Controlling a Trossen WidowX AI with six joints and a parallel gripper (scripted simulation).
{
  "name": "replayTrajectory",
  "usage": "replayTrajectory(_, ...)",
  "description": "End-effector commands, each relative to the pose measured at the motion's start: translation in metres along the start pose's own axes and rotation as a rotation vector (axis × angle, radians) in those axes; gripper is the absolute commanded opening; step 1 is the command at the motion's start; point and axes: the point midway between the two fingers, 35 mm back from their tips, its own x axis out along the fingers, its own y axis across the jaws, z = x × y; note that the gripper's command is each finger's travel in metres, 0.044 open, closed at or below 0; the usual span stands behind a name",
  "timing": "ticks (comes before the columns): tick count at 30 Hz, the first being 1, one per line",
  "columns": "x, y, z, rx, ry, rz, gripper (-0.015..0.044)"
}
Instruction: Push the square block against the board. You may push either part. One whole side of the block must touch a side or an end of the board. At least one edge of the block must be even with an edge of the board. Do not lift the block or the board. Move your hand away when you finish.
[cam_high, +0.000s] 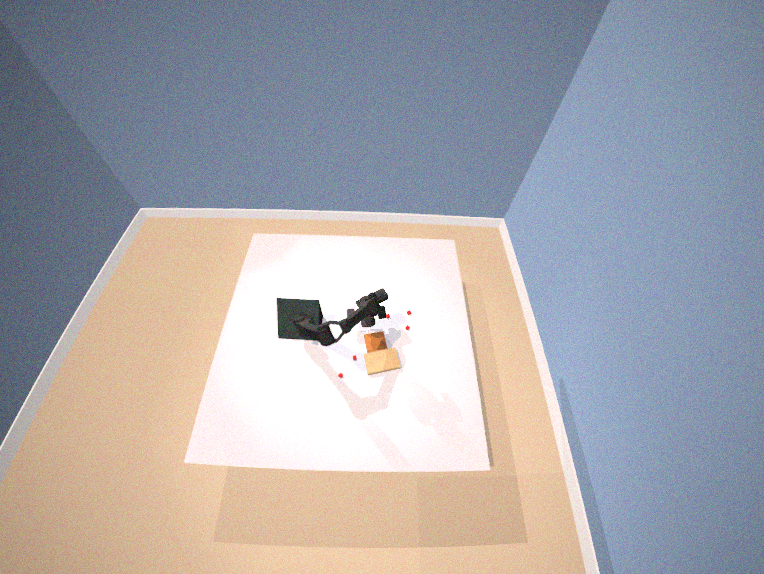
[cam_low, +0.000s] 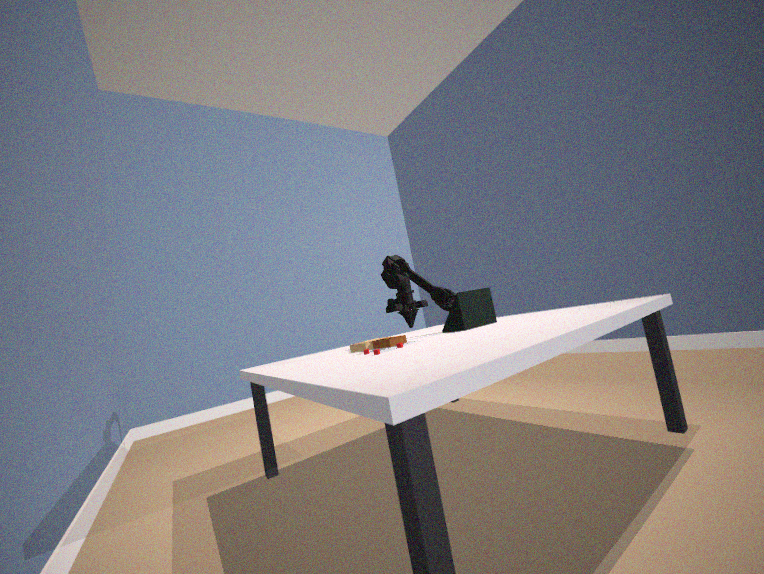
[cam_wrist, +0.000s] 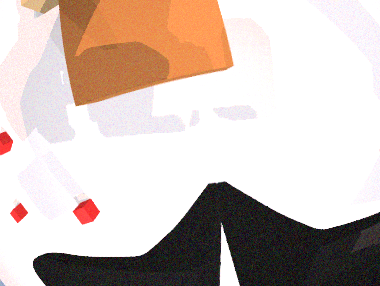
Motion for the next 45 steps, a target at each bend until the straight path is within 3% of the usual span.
replayTrajectory(1,0.000,0.000,0.000,-0.006,0.000,0.000,0.0000)
replayTrajectory(45,-0.004,0.106,0.088,-1.498,0.005,-0.002,0.0000)
